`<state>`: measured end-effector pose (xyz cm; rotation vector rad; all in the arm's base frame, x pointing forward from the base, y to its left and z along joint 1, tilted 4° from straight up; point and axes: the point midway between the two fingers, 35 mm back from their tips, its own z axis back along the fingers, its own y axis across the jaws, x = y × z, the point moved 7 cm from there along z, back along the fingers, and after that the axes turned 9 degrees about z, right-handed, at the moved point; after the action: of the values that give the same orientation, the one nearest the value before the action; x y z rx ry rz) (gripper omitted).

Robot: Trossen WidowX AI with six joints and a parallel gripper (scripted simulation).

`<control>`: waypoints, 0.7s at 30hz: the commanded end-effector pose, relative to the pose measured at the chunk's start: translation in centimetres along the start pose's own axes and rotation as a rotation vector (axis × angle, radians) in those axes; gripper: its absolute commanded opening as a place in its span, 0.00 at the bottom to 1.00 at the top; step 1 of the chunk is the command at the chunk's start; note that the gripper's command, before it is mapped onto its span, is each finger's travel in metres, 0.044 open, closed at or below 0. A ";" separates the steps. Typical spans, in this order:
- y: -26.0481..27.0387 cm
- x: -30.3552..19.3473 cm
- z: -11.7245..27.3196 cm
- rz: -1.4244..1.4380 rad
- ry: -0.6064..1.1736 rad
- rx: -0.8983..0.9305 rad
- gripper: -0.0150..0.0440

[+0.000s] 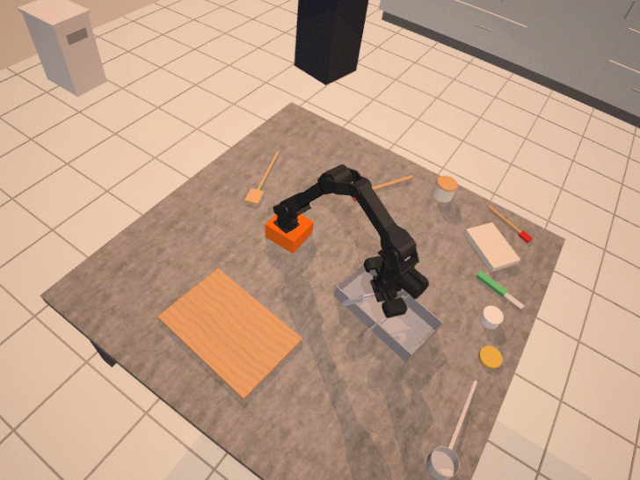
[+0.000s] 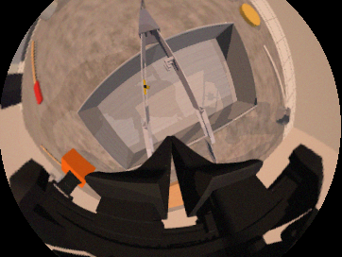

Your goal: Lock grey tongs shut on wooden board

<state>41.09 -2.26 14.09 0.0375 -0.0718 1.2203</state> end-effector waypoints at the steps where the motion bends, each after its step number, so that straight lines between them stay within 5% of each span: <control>1: 0.0 0.0 0.0 0.000 0.000 0.000 0.00; 8: 0.0 0.0 0.0 0.000 0.000 0.000 0.00; 21: -0.1 0.0 10.1 0.006 0.001 -0.004 0.58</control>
<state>41.24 -2.80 22.12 0.0363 -0.0730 1.2206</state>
